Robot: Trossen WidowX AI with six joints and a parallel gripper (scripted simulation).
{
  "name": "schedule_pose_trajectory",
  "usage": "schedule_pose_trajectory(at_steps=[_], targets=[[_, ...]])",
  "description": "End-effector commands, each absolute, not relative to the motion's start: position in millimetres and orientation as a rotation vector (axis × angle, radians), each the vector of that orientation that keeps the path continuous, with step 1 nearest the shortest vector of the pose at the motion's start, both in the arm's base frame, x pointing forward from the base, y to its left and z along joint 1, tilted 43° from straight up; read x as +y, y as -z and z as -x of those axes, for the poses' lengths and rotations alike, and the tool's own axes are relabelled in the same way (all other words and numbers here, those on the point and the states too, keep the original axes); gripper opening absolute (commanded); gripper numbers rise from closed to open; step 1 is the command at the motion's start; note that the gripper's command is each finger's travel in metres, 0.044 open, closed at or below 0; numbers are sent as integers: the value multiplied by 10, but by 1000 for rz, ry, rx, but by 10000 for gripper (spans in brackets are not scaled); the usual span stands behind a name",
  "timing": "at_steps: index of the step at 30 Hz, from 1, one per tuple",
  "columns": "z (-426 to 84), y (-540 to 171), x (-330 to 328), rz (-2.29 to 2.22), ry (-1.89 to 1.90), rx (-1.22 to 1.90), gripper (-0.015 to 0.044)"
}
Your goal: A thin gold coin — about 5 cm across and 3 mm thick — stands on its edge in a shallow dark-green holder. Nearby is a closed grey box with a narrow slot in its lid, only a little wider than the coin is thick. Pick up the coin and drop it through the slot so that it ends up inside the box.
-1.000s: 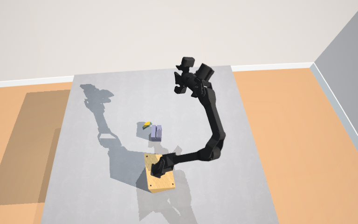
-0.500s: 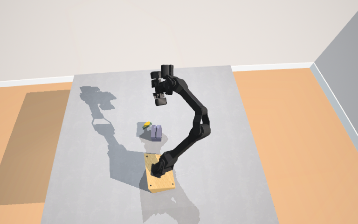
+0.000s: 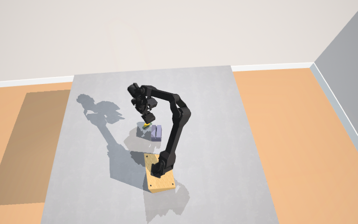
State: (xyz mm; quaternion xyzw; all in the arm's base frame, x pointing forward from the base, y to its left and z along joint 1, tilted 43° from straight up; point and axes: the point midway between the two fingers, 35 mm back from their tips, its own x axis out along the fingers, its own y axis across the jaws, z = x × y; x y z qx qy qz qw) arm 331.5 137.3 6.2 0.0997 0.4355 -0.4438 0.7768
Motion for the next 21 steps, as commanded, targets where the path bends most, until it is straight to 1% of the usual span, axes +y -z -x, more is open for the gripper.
schedule_pose_trajectory(at_steps=[1,6,10,21], targets=[[-3278,-10,1330,-170,982,926,161],[-3255,8,1298,-169,982,926,161],[-3325,244,1089,-169,983,925,161],[-3342,343,992,-168,983,924,161]])
